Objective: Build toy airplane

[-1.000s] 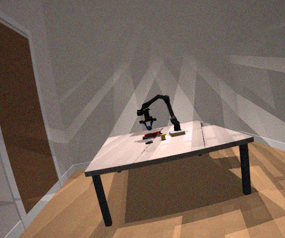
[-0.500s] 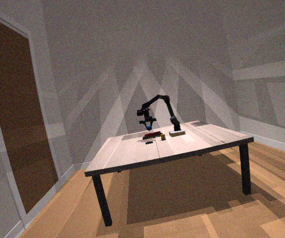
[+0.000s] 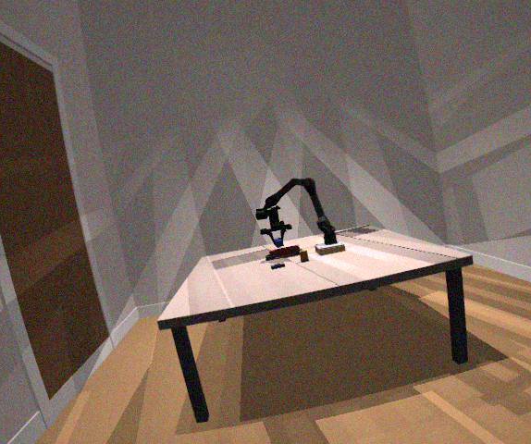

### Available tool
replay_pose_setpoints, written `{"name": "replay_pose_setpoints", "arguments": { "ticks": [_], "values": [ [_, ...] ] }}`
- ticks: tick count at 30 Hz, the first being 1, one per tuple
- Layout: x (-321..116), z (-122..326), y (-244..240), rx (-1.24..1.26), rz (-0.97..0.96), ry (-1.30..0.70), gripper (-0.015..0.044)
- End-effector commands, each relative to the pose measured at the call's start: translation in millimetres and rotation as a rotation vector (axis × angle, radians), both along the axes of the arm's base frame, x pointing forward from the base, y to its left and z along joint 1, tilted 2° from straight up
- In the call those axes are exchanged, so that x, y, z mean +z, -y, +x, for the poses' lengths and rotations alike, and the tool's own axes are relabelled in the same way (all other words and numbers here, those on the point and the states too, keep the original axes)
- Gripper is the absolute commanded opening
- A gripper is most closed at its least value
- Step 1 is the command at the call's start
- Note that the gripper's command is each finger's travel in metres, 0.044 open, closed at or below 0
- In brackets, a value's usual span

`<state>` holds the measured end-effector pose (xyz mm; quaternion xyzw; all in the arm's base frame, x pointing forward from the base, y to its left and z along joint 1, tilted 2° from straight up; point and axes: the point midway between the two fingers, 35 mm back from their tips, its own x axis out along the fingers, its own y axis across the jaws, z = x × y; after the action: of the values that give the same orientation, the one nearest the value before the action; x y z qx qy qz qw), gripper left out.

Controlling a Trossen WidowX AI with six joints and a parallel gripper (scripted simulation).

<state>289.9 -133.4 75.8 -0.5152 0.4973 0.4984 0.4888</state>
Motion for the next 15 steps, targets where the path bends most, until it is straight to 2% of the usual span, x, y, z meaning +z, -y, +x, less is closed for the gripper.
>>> {"name": "replay_pose_setpoints", "arguments": {
  "ticks": [1, 15],
  "values": [
    [-11.6, -3.0, -0.2, 0.006, 0.002, -0.014, 0.0196],
    [-17.0, -3.4, -0.1, 0.006, 0.002, -0.014, 0.0196]
  ]
}}
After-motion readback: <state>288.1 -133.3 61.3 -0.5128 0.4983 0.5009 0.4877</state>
